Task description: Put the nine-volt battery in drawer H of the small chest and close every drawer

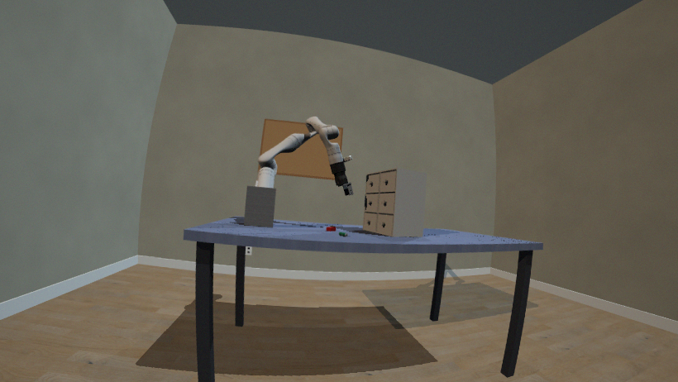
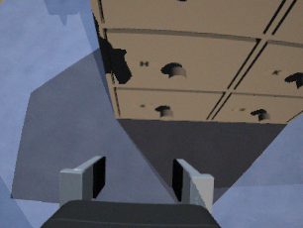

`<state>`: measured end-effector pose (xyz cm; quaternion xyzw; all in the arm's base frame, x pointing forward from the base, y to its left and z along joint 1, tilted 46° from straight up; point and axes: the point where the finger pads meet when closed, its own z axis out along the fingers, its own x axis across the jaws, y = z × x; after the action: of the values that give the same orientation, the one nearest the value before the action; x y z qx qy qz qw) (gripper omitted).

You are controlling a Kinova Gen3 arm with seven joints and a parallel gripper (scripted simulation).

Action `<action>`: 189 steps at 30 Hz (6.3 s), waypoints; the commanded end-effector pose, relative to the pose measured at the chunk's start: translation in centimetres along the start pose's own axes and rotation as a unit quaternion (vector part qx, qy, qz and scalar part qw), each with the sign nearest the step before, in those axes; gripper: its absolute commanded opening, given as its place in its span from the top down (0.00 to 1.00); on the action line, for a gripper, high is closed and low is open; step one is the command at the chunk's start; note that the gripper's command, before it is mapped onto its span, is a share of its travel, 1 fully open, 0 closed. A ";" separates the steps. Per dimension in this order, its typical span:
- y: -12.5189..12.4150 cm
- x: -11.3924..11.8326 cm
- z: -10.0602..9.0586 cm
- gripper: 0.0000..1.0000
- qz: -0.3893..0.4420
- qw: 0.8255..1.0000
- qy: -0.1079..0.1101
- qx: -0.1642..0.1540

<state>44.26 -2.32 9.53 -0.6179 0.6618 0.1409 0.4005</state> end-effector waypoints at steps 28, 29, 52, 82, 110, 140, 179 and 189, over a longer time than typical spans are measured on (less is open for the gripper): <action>0.0 -0.3 -2.1 0.00 -0.003 0.995 -0.001 -0.097; 0.0 -0.3 -2.2 0.00 -0.003 0.995 -0.001 -0.101; 0.2 -0.3 -3.2 0.00 -0.003 0.989 0.000 -0.151; 0.3 -0.3 -3.6 0.00 -0.003 0.985 0.000 -0.171; 0.3 -0.3 -3.6 0.00 -0.003 0.985 0.000 -0.171; 0.3 -0.3 -3.6 0.00 -0.003 0.985 0.000 -0.171; 0.3 -0.3 -3.6 0.00 -0.003 0.985 0.000 -0.171; 0.3 -0.2 -3.6 0.00 0.002 0.985 0.001 -0.171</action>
<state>42.75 -4.63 11.89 -0.6779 0.6285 0.2465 0.2911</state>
